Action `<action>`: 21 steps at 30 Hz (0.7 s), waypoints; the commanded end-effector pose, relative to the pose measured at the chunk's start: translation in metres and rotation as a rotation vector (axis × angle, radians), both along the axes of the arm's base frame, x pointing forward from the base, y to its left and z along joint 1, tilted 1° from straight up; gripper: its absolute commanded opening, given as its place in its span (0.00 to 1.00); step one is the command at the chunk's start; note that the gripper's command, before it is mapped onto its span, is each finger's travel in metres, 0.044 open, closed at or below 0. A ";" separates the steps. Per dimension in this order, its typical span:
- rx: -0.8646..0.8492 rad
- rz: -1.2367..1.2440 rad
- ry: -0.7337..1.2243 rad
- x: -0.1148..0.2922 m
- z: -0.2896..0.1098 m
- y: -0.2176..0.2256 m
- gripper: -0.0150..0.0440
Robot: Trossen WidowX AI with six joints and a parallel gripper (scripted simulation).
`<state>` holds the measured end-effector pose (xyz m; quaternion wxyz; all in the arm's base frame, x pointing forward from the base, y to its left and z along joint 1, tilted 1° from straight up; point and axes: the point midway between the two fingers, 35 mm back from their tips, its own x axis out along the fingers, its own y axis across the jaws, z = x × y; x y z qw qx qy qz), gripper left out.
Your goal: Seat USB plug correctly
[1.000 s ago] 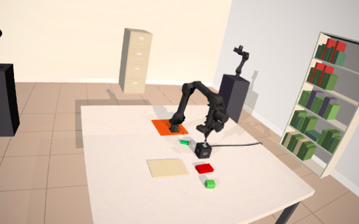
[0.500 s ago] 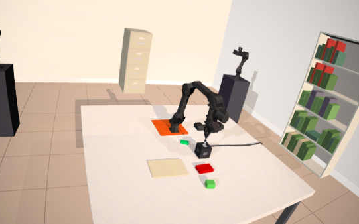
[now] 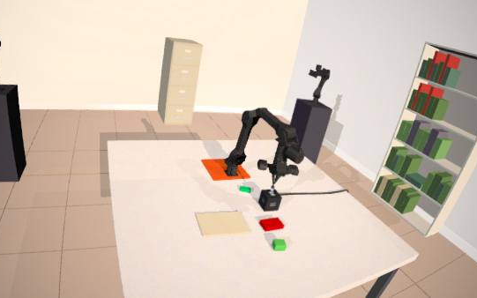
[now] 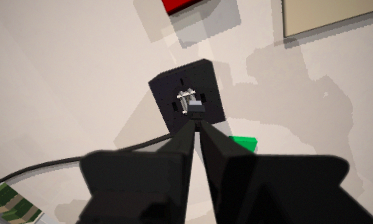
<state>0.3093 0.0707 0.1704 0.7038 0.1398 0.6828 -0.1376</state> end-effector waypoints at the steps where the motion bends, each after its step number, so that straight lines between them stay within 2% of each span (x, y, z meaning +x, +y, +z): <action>1: 0.003 -0.107 -0.001 0.000 0.000 0.000 0.25; 21: 0.019 -0.630 -0.003 0.000 0.000 0.000 0.25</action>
